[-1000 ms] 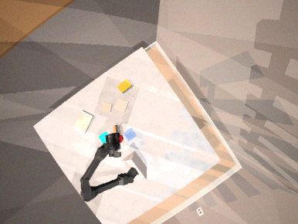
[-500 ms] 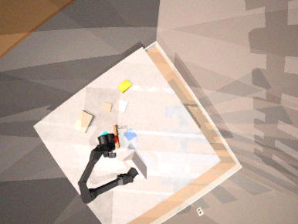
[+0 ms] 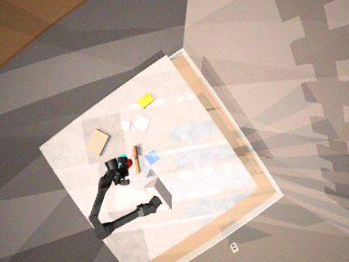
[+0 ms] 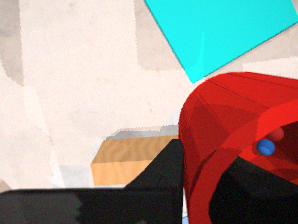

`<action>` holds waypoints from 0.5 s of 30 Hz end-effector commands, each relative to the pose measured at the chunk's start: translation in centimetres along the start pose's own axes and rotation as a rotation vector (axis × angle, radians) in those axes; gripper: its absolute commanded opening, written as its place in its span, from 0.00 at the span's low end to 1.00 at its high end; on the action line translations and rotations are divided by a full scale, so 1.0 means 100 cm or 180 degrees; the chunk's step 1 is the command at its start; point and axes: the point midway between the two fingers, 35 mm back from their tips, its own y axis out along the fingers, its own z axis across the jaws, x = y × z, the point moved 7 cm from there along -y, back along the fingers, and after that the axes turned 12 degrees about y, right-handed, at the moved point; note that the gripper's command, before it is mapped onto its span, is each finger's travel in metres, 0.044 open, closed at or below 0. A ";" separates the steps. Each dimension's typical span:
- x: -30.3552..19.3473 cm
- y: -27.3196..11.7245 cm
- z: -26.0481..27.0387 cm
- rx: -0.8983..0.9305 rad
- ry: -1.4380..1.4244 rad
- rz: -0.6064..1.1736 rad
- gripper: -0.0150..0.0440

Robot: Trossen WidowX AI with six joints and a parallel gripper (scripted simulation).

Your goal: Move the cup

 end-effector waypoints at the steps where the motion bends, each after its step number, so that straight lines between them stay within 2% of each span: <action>1: 0.015 -0.003 0.004 -0.0016 -0.0007 -0.0029 0.25; 15: 0.050 -0.007 0.012 -0.0015 -0.0010 -0.0033 0.25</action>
